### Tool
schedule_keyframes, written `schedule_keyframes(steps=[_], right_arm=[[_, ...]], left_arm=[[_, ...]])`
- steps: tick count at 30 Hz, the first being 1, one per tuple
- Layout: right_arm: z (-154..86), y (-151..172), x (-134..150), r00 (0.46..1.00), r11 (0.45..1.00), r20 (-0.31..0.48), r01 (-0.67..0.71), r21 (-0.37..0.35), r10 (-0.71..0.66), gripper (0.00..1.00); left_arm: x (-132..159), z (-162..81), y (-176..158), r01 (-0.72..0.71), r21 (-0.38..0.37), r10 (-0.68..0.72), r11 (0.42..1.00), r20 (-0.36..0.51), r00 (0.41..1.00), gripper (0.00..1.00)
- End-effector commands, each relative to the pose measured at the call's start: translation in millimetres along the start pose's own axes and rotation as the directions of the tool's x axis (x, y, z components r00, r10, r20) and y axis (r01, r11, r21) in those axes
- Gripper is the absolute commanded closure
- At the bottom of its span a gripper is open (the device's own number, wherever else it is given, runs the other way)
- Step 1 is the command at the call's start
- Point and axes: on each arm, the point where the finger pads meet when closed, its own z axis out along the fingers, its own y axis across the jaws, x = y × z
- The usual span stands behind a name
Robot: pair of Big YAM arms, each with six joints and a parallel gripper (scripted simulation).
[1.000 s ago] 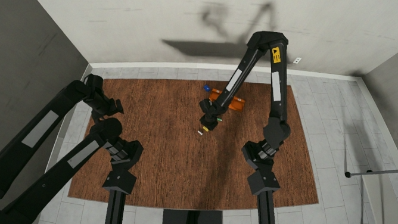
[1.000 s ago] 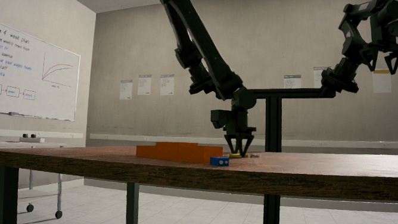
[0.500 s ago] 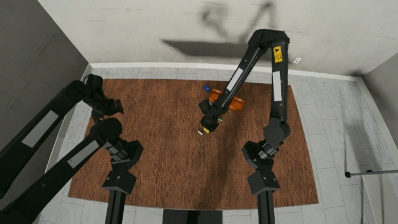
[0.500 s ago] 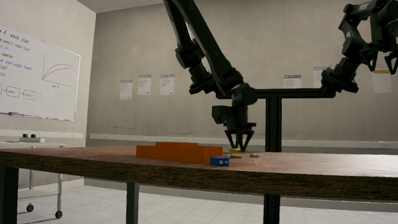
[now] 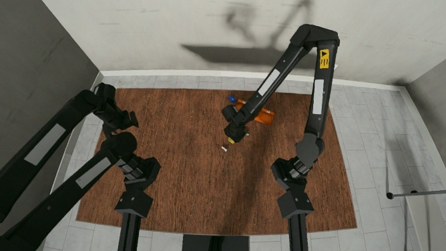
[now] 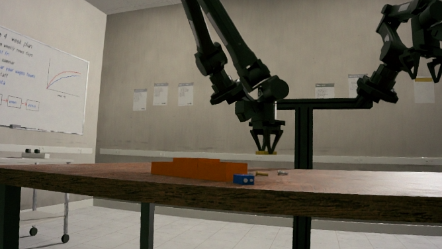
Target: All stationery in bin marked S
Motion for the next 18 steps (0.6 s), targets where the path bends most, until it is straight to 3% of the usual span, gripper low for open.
schedule_keyframes(steps=[1,6,14,15,18], right_arm=[[2,-14,6,1.000,0.999,-0.010,-0.001,0.034,0.001,0.66],[-1,-3,1,1.000,1.000,-0.002,-0.008,0.006,0.008,0.66],[1,-11,0,1.000,1.000,-0.006,-0.013,0.028,0.013,0.66],[-12,1,2,1.000,1.000,0.001,-0.006,-0.003,0.006,0.66],[-14,1,2,1.000,1.000,0.001,-0.006,-0.004,0.006,0.66]], left_arm=[[6,3,0,-0.009,-0.005,0.009,1.000,-0.012,1.000,0.00],[6,3,0,-0.009,-0.005,0.009,1.000,-0.012,1.000,0.00],[6,3,0,-0.009,-0.005,0.009,1.000,-0.012,1.000,0.00],[6,3,0,-0.009,-0.005,0.009,1.000,-0.012,1.000,0.00],[6,3,0,-0.009,-0.005,0.009,1.000,-0.012,1.000,0.00]])
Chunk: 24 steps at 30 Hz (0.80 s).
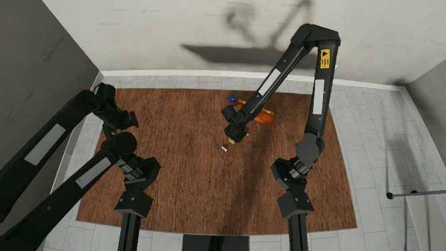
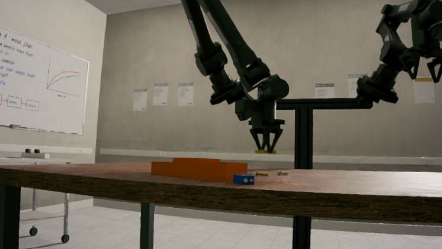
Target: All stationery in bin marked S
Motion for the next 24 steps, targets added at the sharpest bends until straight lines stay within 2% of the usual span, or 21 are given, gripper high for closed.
schedule_keyframes(steps=[1,2,10,12,16,24], right_arm=[[-11,6,1,1.000,1.000,0.004,-0.001,-0.015,0.001,0.66],[-5,-5,-11,1.000,1.000,-0.001,-0.003,0.009,0.003,0.66],[-5,-12,-59,1.000,1.000,0.006,-0.016,-0.009,0.016,0.66],[-5,-12,-59,1.000,1.000,0.006,-0.016,-0.009,0.016,0.66],[-5,-22,-80,1.000,1.000,-0.002,-0.004,0.006,0.004,0.66],[-5,-27,-132,1.000,1.000,0.005,-0.010,-0.003,0.010,0.66]], left_arm=[[6,3,0,-0.009,-0.005,0.009,1.000,-0.012,1.000,0.00],[6,3,0,-0.009,-0.005,0.009,1.000,-0.012,1.000,0.00],[6,3,0,-0.009,-0.005,0.009,1.000,-0.012,1.000,0.00],[6,3,0,-0.009,-0.005,0.009,1.000,-0.012,1.000,0.00],[6,3,0,-0.009,-0.005,0.009,1.000,-0.012,1.000,0.00],[6,3,0,-0.009,-0.005,0.009,1.000,-0.012,1.000,0.00]])
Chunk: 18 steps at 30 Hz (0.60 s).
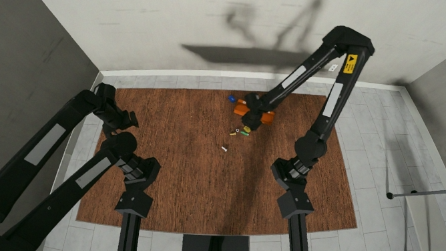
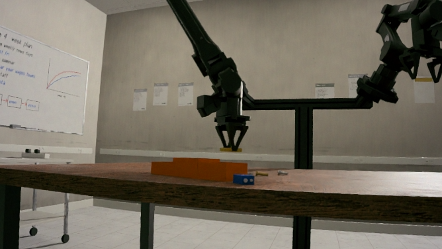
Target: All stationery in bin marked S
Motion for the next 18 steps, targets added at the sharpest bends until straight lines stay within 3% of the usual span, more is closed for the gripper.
schedule_keyframes(steps=[1,14,18], right_arm=[[-3,-1,-24,0.999,0.999,0.002,0.045,-0.002,-0.045,0.66],[-3,-13,-90,0.999,0.999,0.006,0.044,-0.003,-0.044,0.66],[-4,-17,-114,0.978,0.978,0.009,0.208,-0.002,-0.208,0.66]], left_arm=[[6,3,0,-0.009,-0.005,0.009,1.000,-0.012,1.000,0.00],[6,3,0,-0.009,-0.005,0.009,1.000,-0.012,1.000,0.00],[6,3,0,-0.009,-0.005,0.009,1.000,-0.012,1.000,0.00]])
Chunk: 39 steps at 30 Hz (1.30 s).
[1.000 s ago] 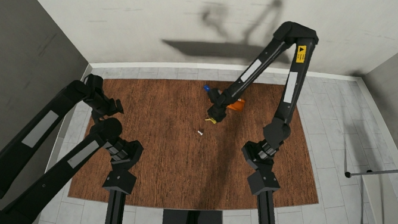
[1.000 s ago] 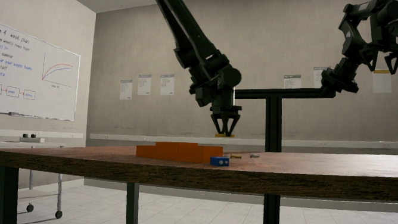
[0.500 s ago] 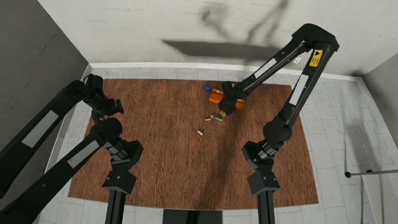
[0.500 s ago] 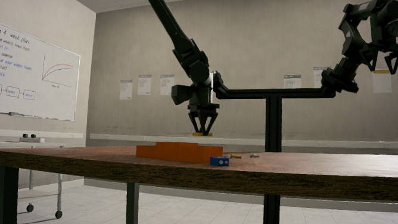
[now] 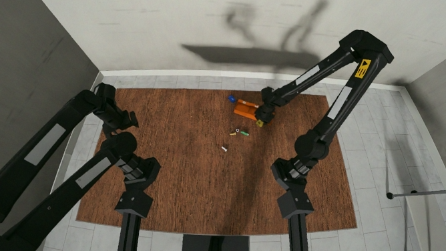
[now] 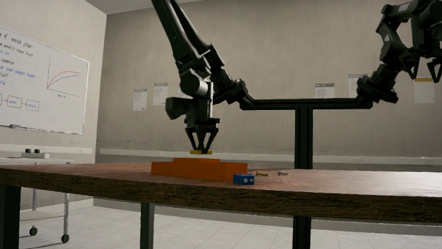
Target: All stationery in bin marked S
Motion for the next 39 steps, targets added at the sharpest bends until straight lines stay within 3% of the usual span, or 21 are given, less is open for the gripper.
schedule_keyframes(steps=[1,8,13,17,19,21,24,39], right_arm=[[-16,7,-39,0.988,0.989,0.042,0.148,-0.029,-0.146,0.66],[-17,-1,-69,0.958,0.958,0.049,0.284,-0.024,-0.283,0.66],[-19,-7,-93,0.958,0.959,0.051,0.284,-0.024,-0.282,0.66],[-11,-2,-62,0.944,0.944,0.010,0.329,-0.026,-0.329,0.66],[-11,-2,-60,0.944,0.944,0.011,0.329,-0.024,-0.329,0.66],[-11,-2,-60,0.944,0.944,0.011,0.329,-0.024,-0.329,0.66],[-19,-4,-86,0.956,0.957,0.051,0.290,-0.024,-0.289,0.66],[-1,-3,-79,0.954,0.955,0.040,0.297,-0.024,-0.296,0.66]], left_arm=[[6,3,0,-0.009,-0.005,0.009,1.000,-0.012,1.000,0.00],[6,3,0,-0.009,-0.005,0.009,1.000,-0.012,1.000,0.00],[6,3,0,-0.009,-0.005,0.009,1.000,-0.012,1.000,0.00],[6,3,0,-0.009,-0.005,0.009,1.000,-0.012,1.000,0.00],[6,3,0,-0.009,-0.005,0.009,1.000,-0.012,1.000,0.00],[6,3,0,-0.009,-0.005,0.009,1.000,-0.012,1.000,0.00],[6,3,0,-0.009,-0.005,0.009,1.000,-0.012,1.000,0.00],[6,3,0,-0.009,-0.005,0.009,1.000,-0.012,1.000,0.00]])
